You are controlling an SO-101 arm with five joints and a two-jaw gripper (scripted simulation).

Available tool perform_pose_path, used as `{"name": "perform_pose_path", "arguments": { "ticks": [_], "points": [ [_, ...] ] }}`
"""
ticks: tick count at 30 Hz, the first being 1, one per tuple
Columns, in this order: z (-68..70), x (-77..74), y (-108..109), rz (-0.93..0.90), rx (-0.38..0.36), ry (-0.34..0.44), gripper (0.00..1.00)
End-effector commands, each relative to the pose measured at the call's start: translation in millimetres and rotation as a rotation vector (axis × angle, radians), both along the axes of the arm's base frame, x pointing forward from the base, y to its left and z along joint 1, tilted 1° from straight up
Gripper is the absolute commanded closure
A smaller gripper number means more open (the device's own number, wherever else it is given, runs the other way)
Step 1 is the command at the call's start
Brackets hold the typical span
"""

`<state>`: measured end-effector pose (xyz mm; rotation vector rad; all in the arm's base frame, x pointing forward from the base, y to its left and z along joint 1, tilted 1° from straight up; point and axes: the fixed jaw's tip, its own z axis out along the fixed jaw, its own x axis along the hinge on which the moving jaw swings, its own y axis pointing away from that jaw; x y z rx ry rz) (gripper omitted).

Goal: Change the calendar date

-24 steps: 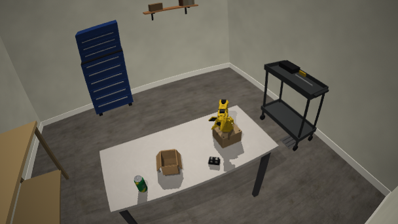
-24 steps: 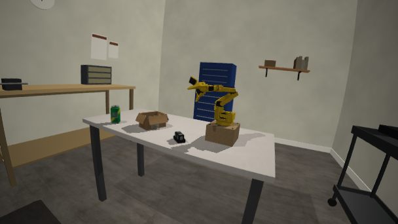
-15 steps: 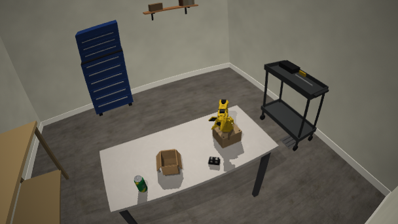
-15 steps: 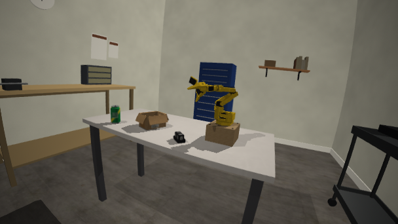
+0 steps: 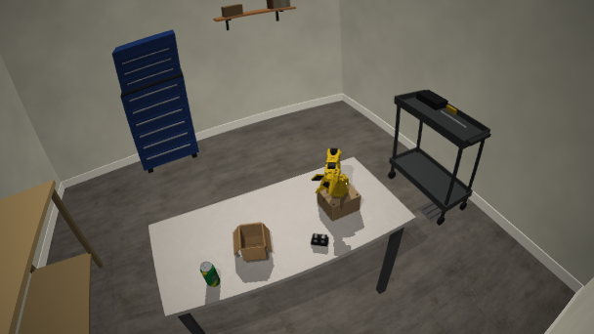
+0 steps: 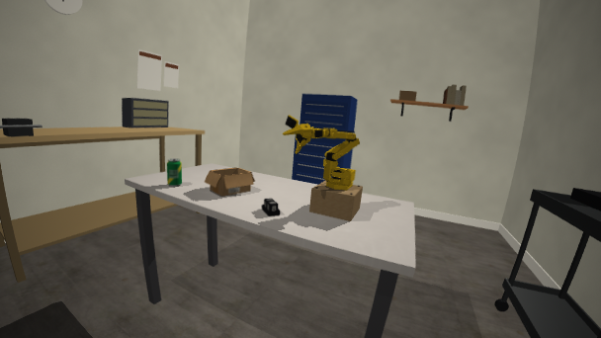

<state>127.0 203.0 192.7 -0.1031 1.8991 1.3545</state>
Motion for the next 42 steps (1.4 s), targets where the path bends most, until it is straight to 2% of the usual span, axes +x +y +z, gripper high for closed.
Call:
{"name": "perform_pose_path", "arguments": {
  "ticks": [1, 13, 27, 35, 42],
  "points": [
    [0.4, -0.1, -0.2, 0.000, 0.000, -0.003, 0.00],
    [-1.2, 0.4, 0.3, 0.003, -0.024, -0.024, 0.01],
    [-7.1, 1.9, 1.9, 0.015, -0.109, -0.098, 0.02],
    [-14.0, 3.7, 3.5, 0.033, -0.207, -0.183, 0.05],
    [-22.4, 5.7, 5.0, 0.059, -0.321, -0.282, 0.07]
  ]
}}
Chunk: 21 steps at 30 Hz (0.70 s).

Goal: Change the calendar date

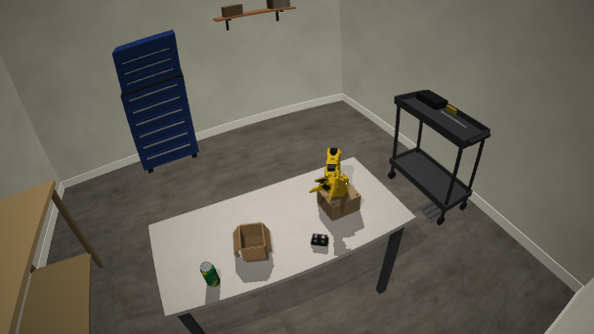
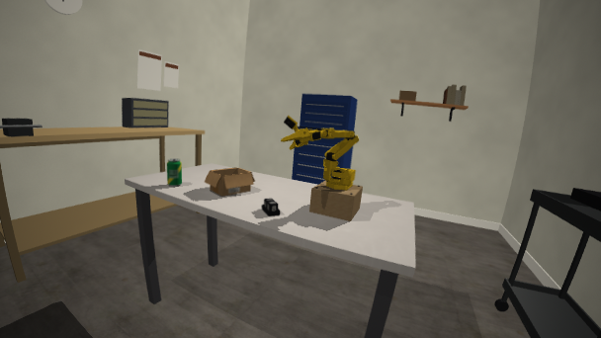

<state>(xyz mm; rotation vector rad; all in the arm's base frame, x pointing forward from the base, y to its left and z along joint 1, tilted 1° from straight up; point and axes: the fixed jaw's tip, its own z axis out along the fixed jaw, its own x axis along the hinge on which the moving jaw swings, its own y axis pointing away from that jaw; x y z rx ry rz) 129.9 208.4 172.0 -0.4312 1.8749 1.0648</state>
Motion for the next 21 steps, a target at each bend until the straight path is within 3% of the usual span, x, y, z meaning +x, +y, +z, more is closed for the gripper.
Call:
{"name": "perform_pose_path", "arguments": {
  "ticks": [1, 6, 17, 19, 21],
  "points": [
    [-1.8, 2.8, -0.3, 0.005, -0.054, -0.047, 0.07],
    [-7.5, 4.2, 0.5, 0.026, -0.131, -0.113, 0.09],
    [-26.7, 8.4, 1.8, 0.114, -0.383, -0.324, 0.15],
    [-26.7, 8.4, 1.8, 0.114, -0.383, -0.324, 0.15],
    [-30.7, 9.3, 1.8, 0.136, -0.433, -0.366, 0.16]
  ]
}}
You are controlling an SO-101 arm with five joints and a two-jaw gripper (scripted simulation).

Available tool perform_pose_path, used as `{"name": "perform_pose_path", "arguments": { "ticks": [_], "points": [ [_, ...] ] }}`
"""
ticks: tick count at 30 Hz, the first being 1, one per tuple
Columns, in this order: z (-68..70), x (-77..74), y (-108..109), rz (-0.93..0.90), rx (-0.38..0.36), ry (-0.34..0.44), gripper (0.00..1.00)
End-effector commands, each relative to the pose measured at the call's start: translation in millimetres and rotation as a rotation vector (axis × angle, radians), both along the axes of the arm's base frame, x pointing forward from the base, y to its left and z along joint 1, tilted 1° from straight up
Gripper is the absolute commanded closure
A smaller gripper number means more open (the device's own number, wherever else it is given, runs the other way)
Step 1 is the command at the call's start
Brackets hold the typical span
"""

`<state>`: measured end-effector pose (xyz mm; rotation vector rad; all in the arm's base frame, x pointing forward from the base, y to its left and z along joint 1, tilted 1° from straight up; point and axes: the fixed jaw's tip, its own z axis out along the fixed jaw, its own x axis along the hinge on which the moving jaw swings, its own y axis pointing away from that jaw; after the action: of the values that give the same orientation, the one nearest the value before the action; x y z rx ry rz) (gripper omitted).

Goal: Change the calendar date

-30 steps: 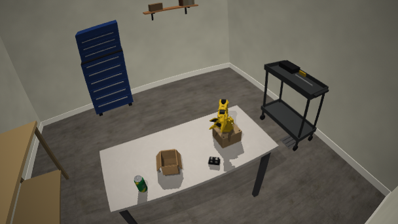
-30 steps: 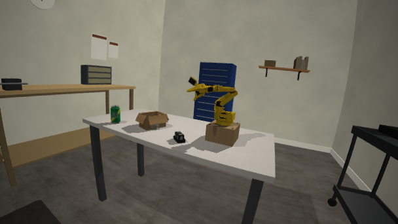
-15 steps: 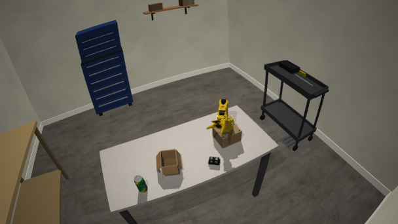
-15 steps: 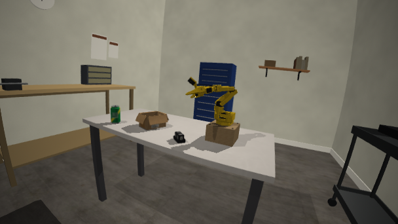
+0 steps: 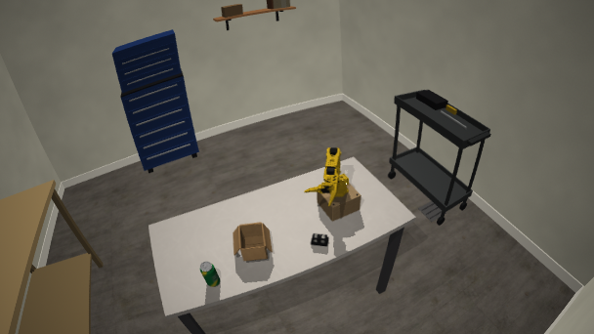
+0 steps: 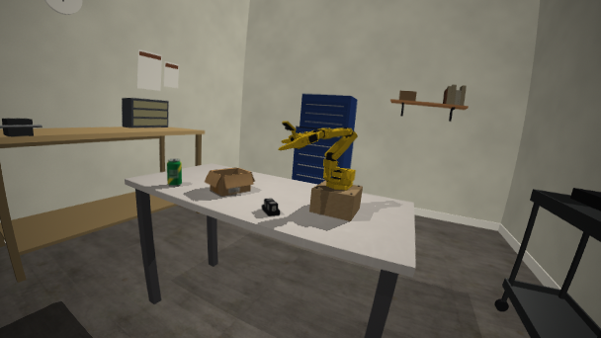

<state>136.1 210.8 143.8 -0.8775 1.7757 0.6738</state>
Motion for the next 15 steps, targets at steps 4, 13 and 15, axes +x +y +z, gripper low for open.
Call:
{"name": "perform_pose_path", "arguments": {
  "ticks": [4, 13, 15],
  "points": [
    [-10.9, 4.8, -0.9, 0.068, -0.172, -0.138, 0.18],
    [-31.2, 8.8, -2.8, 0.209, -0.426, -0.338, 0.24],
    [-31.2, 8.8, -2.8, 0.209, -0.426, -0.338, 0.24]
  ]
}}
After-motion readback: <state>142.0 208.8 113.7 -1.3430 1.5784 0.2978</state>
